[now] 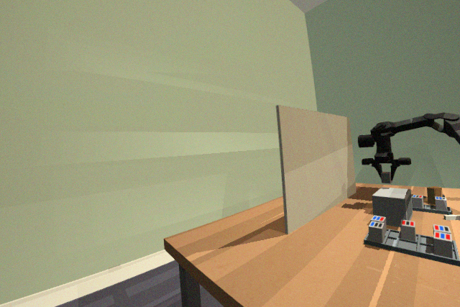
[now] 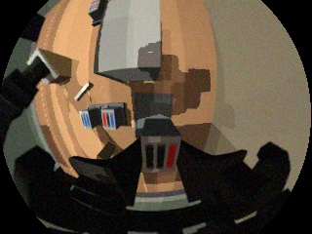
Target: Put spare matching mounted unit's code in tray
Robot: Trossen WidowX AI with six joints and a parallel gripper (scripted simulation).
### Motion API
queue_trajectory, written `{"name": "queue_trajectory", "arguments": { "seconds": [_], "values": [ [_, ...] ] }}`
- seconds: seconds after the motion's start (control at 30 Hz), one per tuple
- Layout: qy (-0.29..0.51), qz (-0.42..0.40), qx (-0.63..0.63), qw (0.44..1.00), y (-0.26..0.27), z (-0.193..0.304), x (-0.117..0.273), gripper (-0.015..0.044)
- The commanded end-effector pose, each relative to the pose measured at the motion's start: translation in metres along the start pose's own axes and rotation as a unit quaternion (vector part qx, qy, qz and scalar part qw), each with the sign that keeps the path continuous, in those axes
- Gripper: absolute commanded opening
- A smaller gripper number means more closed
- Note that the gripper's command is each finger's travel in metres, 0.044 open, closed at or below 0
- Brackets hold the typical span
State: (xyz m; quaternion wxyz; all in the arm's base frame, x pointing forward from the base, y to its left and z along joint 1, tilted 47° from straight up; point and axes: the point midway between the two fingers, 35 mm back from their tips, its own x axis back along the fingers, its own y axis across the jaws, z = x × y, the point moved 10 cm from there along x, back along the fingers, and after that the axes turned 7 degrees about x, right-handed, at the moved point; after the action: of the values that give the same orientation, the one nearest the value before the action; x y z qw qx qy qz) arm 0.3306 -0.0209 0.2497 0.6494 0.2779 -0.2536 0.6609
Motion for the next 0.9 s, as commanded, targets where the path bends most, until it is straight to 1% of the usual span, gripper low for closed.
{"name": "queue_trajectory", "arguments": {
  "seconds": [0.0, 0.87],
  "values": [
    [0.002, 0.0, 0.002, 1.0, 0.0, 0.0, -0.004, 0.0],
    [0.002, 0.001, 0.002, 1.0, -0.001, 0.0, -0.025, 0.0]
  ]
}}
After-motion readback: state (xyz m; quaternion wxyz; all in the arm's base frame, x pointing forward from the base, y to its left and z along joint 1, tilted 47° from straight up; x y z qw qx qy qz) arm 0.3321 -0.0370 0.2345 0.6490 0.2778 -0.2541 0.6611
